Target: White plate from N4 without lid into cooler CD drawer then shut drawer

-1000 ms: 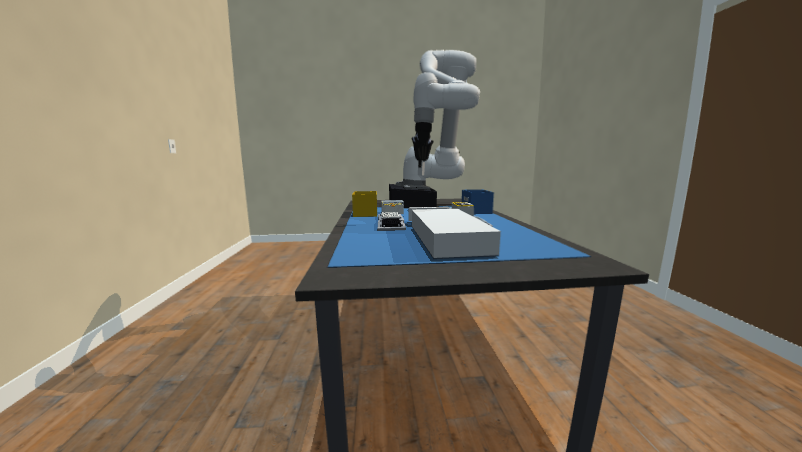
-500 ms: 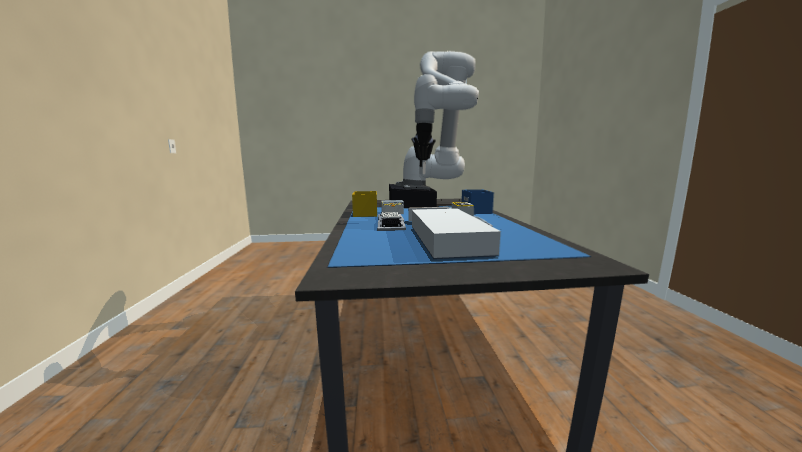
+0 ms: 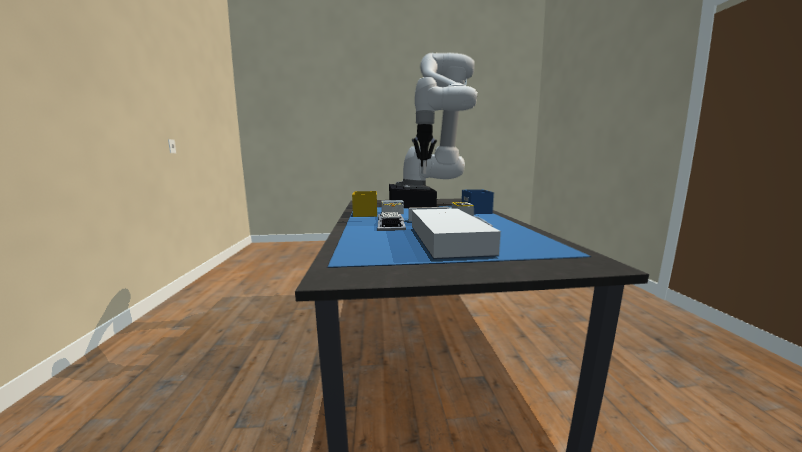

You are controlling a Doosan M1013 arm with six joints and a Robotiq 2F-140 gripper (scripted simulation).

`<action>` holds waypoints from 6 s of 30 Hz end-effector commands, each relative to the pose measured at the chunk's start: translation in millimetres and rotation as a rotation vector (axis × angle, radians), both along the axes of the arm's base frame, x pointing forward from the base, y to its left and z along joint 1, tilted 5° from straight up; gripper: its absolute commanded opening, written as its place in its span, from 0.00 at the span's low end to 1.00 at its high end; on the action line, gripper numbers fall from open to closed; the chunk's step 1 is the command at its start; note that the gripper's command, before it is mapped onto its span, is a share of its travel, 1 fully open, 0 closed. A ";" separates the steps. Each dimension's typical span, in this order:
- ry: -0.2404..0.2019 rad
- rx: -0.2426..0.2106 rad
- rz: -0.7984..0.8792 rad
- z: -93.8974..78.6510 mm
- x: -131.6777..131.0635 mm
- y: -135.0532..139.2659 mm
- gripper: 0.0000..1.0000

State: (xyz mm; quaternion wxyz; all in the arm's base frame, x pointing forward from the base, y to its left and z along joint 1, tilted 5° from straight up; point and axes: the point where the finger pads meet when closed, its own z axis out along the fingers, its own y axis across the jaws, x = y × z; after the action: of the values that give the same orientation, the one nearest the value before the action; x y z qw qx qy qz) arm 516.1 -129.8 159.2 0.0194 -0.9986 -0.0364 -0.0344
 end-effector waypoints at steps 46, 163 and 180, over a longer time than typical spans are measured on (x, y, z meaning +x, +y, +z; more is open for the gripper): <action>0.040 0.045 -0.256 -4.8 -60.4 32.2 0.00; 0.039 0.044 -0.235 -121.5 47.3 14.9 0.87; 0.039 0.044 -0.235 -121.5 47.3 14.9 0.87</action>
State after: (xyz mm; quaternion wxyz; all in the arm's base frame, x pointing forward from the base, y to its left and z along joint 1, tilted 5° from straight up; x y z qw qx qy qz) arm 557.0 -115.5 36.5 0.0381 -0.9957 0.0839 -0.0126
